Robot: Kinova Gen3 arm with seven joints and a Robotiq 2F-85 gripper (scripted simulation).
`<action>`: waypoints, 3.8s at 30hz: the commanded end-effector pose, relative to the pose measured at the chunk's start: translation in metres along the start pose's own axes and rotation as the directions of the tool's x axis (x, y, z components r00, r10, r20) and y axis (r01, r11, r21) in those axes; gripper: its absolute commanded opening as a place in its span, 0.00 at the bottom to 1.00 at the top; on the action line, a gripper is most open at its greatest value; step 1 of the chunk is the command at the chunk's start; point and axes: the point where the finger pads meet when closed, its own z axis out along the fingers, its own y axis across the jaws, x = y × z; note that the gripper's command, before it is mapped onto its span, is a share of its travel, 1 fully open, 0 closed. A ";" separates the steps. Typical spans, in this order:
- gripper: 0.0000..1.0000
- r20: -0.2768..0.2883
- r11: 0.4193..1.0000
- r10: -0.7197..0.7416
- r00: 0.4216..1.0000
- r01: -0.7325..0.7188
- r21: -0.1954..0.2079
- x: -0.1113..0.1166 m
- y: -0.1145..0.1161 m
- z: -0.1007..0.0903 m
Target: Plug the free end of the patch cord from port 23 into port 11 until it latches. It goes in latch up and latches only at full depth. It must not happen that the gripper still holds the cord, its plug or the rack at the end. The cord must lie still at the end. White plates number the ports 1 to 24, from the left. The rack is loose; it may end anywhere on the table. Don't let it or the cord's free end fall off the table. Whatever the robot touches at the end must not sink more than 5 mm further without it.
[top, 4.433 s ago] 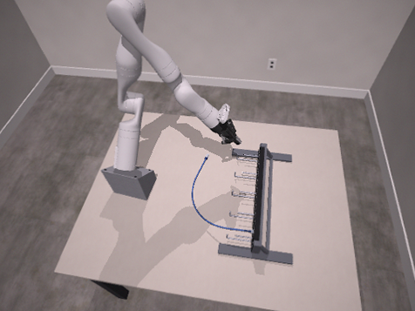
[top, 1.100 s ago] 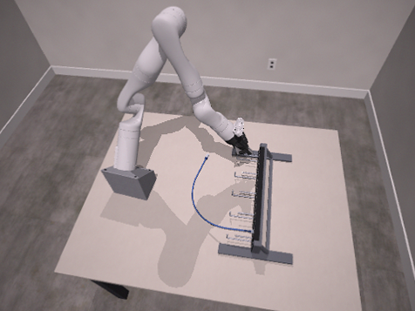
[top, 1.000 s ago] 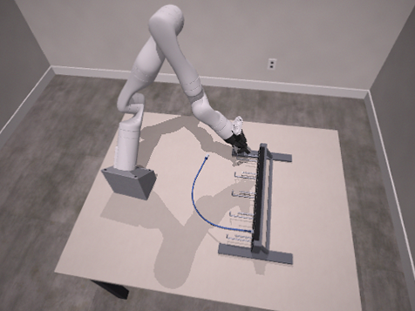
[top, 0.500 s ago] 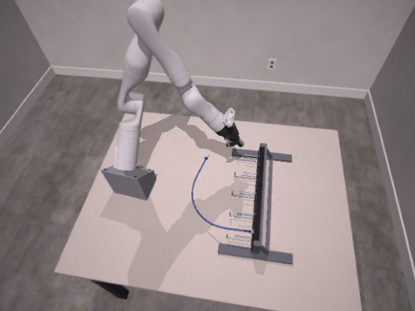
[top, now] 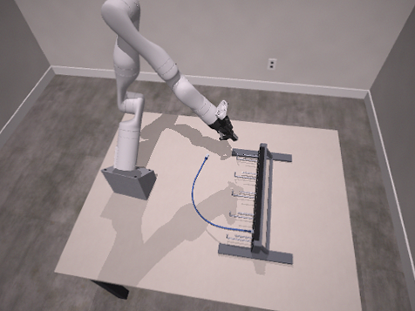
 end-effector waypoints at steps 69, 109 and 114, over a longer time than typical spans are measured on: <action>0.00 -0.021 1.000 0.021 1.000 -0.021 -0.010 0.005 0.110 -0.012; 0.00 -0.021 1.000 0.021 1.000 -0.021 -0.010 0.008 0.111 0.116; 0.00 -0.021 1.000 0.021 1.000 -0.021 -0.010 0.008 0.111 0.117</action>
